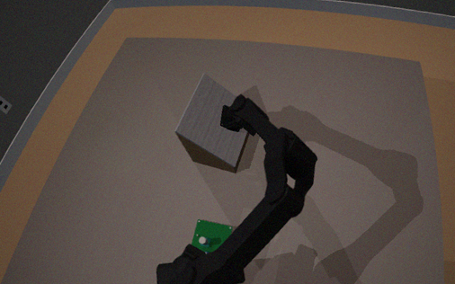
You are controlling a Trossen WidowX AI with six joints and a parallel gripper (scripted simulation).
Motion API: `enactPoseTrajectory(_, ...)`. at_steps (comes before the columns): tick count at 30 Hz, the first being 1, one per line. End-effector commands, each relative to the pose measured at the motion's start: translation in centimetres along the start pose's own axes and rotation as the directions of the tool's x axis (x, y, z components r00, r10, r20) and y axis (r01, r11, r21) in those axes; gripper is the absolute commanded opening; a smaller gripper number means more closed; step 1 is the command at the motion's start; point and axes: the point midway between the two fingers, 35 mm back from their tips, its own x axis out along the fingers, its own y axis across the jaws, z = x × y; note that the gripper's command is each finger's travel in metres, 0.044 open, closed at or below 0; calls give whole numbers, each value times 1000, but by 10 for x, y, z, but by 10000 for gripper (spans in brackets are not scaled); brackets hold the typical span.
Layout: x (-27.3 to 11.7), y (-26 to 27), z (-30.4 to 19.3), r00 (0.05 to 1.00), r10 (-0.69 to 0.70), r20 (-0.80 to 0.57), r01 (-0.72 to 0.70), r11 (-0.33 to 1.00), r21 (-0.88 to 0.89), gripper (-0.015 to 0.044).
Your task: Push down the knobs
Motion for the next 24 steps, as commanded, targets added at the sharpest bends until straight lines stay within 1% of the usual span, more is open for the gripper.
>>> enactPoseTrajectory(1, 6, 1, 2, 1000, 14, -15, -15, 1000, -22, 0)
enactPoseTrajectory(18, -19, 1, 2, 1000, 14, -15, -14, 1000, -22, 0)
enactPoseTrajectory(19, -14, 1, 1, 1000, 15, -17, -15, 1000, -15, 26)
enactPoseTrajectory(24, -14, 1, 1, 1000, 15, -17, -15, 1000, -15, 157)
